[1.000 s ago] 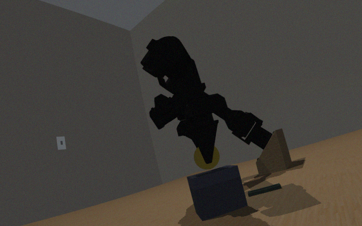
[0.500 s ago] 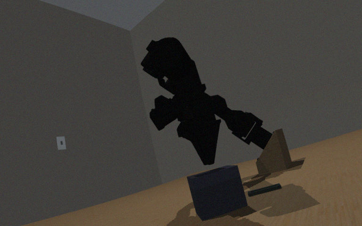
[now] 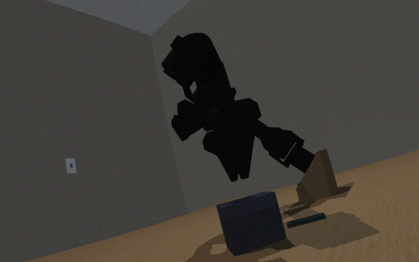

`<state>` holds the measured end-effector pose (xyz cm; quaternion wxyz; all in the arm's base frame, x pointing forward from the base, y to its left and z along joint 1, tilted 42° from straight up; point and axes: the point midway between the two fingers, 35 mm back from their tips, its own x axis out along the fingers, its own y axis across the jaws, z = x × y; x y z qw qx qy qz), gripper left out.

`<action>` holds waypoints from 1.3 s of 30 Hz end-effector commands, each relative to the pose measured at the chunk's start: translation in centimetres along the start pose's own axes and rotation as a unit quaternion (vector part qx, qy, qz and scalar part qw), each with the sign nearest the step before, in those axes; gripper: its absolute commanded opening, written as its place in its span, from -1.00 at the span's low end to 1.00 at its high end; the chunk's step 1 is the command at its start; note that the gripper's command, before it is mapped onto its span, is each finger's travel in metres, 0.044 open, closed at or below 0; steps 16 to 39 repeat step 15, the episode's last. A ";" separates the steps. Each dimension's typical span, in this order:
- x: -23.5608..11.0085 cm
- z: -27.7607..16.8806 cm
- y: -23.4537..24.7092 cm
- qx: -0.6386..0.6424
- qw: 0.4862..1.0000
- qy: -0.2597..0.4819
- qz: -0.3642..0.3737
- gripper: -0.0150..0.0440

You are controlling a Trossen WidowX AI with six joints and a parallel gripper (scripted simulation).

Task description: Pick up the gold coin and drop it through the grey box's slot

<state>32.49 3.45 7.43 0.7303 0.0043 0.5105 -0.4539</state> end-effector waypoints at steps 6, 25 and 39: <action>-4.3 -0.1 -0.3 0.000 1.000 0.000 -0.001 1.00; -4.3 -0.1 -0.3 0.000 1.000 0.000 -0.001 1.00; -4.3 -0.1 -0.3 0.000 1.000 0.000 -0.001 1.00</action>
